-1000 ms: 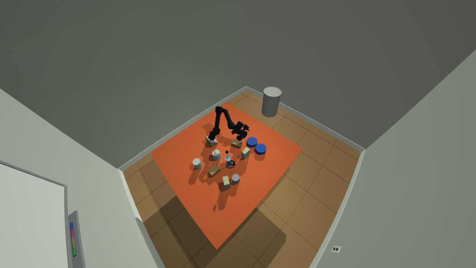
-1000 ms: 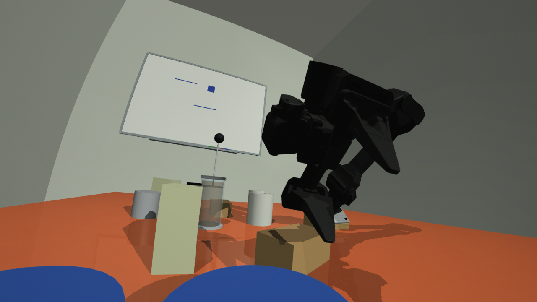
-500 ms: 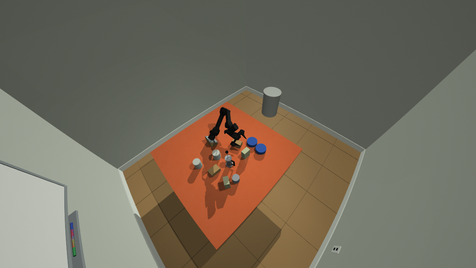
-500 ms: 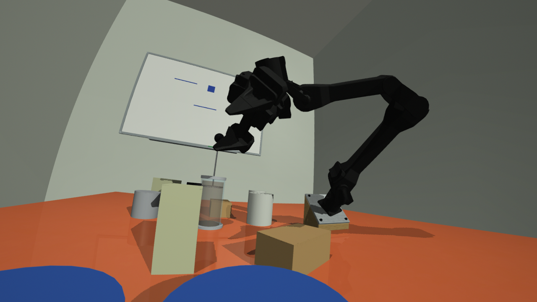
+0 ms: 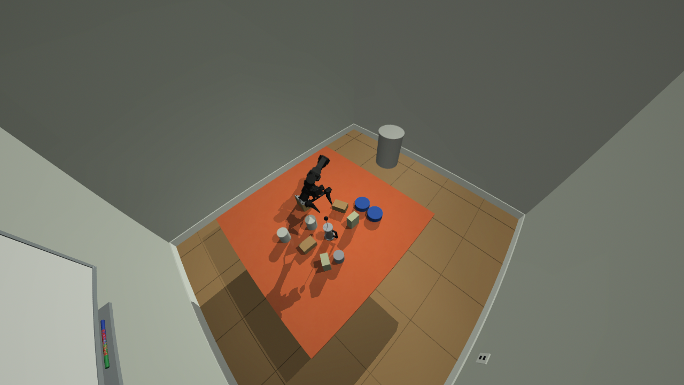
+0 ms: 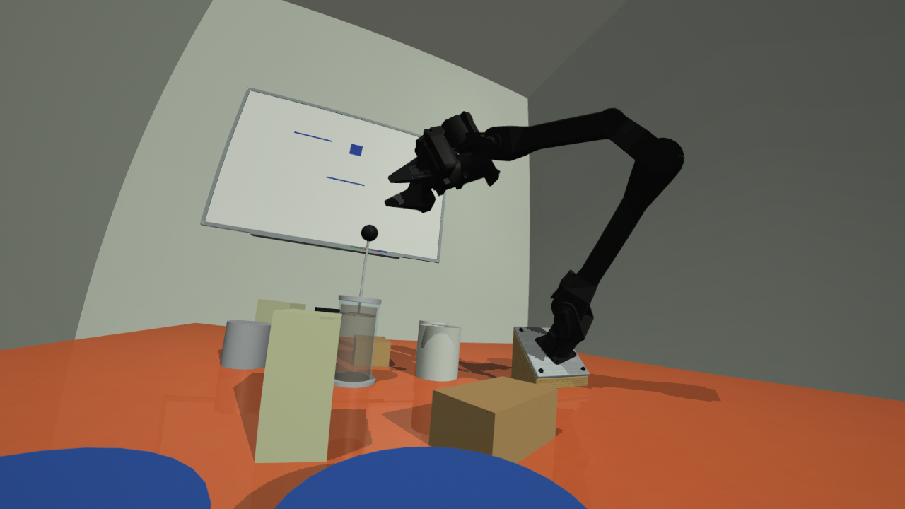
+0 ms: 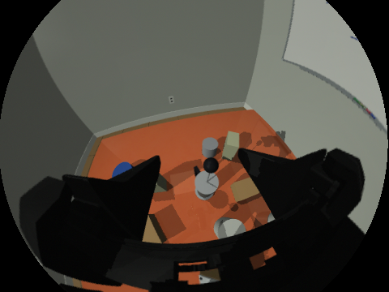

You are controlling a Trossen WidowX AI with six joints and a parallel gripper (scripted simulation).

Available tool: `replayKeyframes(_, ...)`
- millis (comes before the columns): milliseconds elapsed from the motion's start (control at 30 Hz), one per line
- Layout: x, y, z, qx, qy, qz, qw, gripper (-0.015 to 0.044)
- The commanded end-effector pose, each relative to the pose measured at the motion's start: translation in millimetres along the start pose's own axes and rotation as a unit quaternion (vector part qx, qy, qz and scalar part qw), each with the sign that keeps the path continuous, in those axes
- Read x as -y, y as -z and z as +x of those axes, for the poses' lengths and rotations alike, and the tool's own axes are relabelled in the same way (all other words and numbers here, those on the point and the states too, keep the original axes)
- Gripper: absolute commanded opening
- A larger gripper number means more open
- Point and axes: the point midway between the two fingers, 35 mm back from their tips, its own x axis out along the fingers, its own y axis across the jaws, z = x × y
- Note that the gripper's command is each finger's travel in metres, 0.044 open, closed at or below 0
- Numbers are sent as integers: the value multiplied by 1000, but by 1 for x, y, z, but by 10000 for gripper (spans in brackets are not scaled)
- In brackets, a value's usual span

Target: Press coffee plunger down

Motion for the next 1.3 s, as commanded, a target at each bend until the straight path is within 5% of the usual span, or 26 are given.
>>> replayKeyframes(0,20,-2,-13,8,24,-14,1000,440)
replayKeyframes(300,22,46,16,9,23,-14,1000,440)
replayKeyframes(1267,23,44,55,10,22,-14,1000,440)
